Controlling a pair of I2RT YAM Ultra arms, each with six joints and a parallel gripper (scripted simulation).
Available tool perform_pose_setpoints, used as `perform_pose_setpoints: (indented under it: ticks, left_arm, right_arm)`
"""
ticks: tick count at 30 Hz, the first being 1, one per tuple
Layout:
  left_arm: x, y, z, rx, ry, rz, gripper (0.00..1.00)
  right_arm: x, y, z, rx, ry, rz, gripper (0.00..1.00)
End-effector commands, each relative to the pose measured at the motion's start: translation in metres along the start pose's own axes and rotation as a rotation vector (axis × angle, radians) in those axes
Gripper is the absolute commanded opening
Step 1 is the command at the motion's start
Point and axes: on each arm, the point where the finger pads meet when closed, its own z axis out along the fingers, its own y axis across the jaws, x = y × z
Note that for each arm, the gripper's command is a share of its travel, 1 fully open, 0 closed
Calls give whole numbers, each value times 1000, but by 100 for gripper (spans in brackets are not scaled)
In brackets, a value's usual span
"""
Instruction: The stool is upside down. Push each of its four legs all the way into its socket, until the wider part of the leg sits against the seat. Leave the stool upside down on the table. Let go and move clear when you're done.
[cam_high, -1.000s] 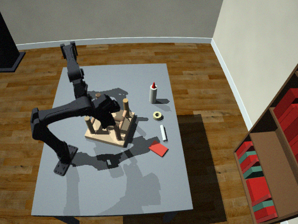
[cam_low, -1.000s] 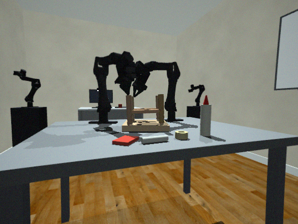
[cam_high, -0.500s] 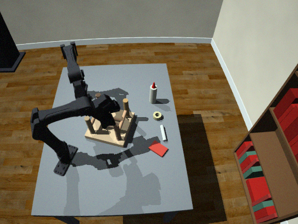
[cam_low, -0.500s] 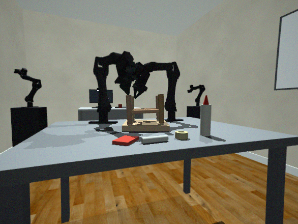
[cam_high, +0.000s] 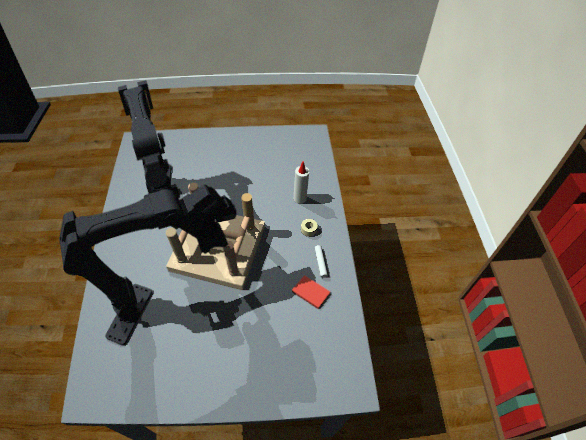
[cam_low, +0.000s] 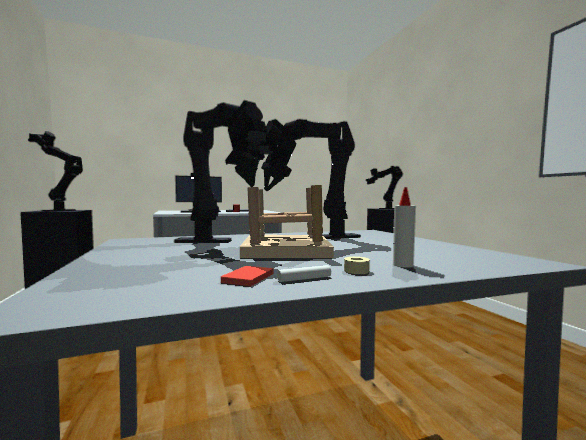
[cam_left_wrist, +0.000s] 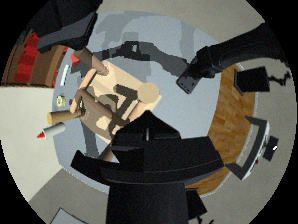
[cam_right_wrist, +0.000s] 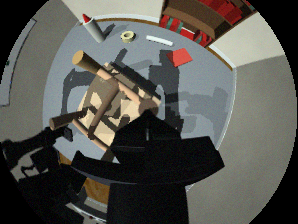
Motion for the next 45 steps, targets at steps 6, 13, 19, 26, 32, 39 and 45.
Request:
perform_pose_setpoints:
  ticks: [6, 13, 19, 26, 32, 39, 45]
  left_arm:
    - [1, -3, -37, 10, -5, 12, 0]
    - [-8, 0, -58, 5, -48, 4, 0]
    - [1, -1, -52, 6, -30, 8, 0]
    - [-9, -1, -51, 5, -40, 8, 0]
    - [-9, -1, -51, 5, -40, 8, 0]
    - [-9, -1, -51, 5, -40, 8, 0]
    - [-9, -1, -51, 5, -40, 8, 0]
  right_arm:
    - [4, -2, 0, 3, 6, 5, 0]
    - [4, -2, 0, 3, 6, 5, 0]
    - [4, -2, 0, 3, 6, 5, 0]
    - [-10, -1, -25, 3, -52, 9, 0]
    - [-10, -3, -25, 4, -46, 9, 0]
    - [-12, 1, -40, 1, -64, 3, 0]
    - [-2, 0, -69, 3, -24, 4, 0]
